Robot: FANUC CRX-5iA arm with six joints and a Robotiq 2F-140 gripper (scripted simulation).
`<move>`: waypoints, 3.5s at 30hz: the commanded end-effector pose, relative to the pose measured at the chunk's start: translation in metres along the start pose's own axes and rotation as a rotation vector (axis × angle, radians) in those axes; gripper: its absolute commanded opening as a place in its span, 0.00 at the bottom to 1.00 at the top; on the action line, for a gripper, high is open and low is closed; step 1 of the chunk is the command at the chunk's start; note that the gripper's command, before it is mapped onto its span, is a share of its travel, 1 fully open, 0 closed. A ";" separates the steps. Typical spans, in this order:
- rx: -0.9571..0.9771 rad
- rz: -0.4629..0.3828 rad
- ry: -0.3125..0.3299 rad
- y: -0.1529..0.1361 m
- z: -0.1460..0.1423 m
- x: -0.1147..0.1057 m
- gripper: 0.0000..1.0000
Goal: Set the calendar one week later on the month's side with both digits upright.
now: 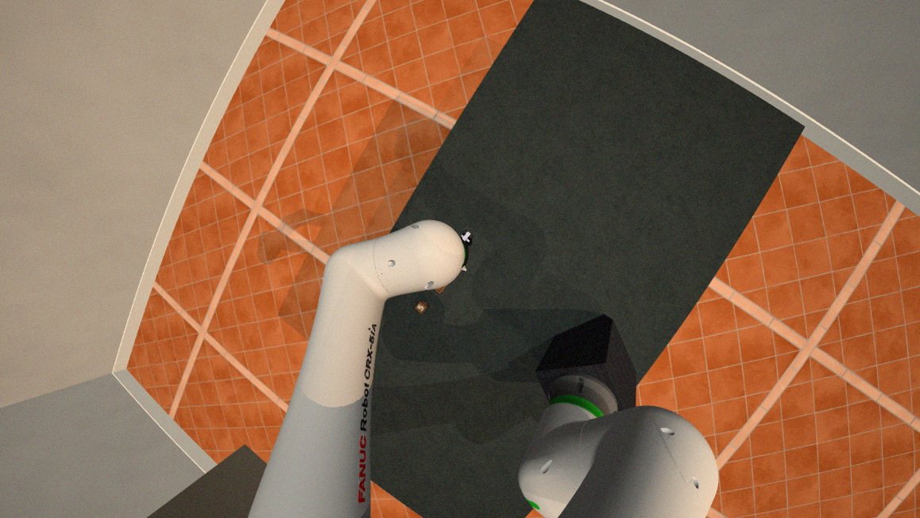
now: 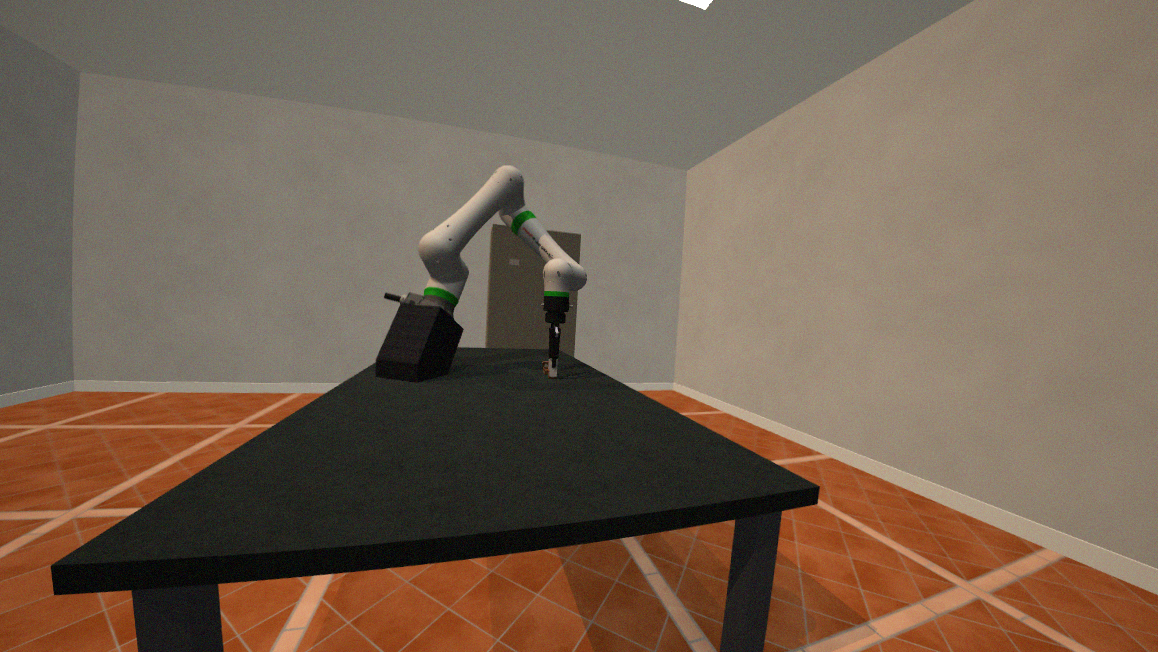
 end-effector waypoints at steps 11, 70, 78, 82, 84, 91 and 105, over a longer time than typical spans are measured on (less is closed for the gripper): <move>0.000 0.000 0.000 0.000 0.000 0.000 0.18; 0.000 0.000 0.000 0.000 0.000 -0.090 1.00; 0.000 0.000 0.000 0.000 0.000 -0.090 1.00; 0.000 0.000 0.000 0.000 0.000 -0.090 1.00; 0.000 0.000 0.000 0.000 0.000 -0.090 1.00; -0.019 0.000 0.001 -0.001 0.001 -0.090 1.00; -0.467 0.010 0.005 -0.012 0.029 -0.087 1.00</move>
Point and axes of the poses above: the point where the finger pads meet when closed, its own x axis out along the fingers, its own z axis across the jaws, y = z × x, the point moved 1 cm from there along -x, back along the fingers, and after that the axes turned 12 degrees about -x, right-handed, at the moved point
